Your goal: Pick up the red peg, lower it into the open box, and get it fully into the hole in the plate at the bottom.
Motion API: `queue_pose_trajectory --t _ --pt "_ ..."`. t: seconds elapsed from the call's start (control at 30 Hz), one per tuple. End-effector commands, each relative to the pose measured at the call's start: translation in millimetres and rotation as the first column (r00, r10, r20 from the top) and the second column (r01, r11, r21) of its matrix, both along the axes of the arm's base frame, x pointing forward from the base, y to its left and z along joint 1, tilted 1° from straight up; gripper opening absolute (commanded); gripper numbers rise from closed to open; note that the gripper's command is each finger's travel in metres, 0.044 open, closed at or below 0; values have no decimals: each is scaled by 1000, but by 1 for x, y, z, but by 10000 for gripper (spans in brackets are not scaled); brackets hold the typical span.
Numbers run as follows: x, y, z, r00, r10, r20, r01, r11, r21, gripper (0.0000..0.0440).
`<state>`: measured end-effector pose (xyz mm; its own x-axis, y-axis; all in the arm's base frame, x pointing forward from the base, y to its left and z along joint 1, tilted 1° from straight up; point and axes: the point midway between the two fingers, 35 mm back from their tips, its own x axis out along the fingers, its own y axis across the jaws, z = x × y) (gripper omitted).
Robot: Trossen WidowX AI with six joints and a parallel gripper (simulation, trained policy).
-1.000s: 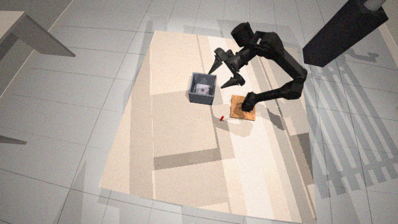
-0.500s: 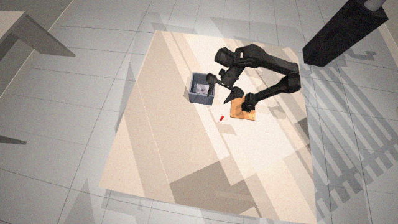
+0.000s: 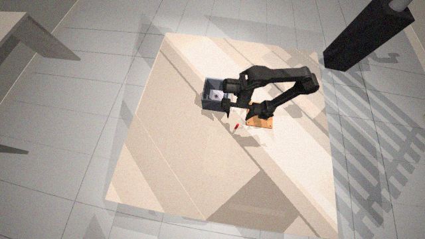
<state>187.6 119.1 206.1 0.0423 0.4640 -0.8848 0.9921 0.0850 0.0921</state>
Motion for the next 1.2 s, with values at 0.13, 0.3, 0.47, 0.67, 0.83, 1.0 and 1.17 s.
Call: queue_pose_trajectory --t 0.13,0.3,0.47,0.67,0.83,1.0,1.17 --pt "-18 5 -33 994 49 -95 -60 991 -122 440" --pt "-25 7 -50 990 79 -119 -100 979 -179 440" --pt "-28 7 -69 986 100 -134 -128 967 -218 440" --pt "-32 6 -89 981 115 -154 -150 959 -239 440" --pt "-34 5 -105 978 120 -171 -161 955 -249 440" --pt "-35 4 -121 976 122 -180 -166 951 -259 440" --pt "-35 2 -136 976 120 -182 -168 947 -274 432"
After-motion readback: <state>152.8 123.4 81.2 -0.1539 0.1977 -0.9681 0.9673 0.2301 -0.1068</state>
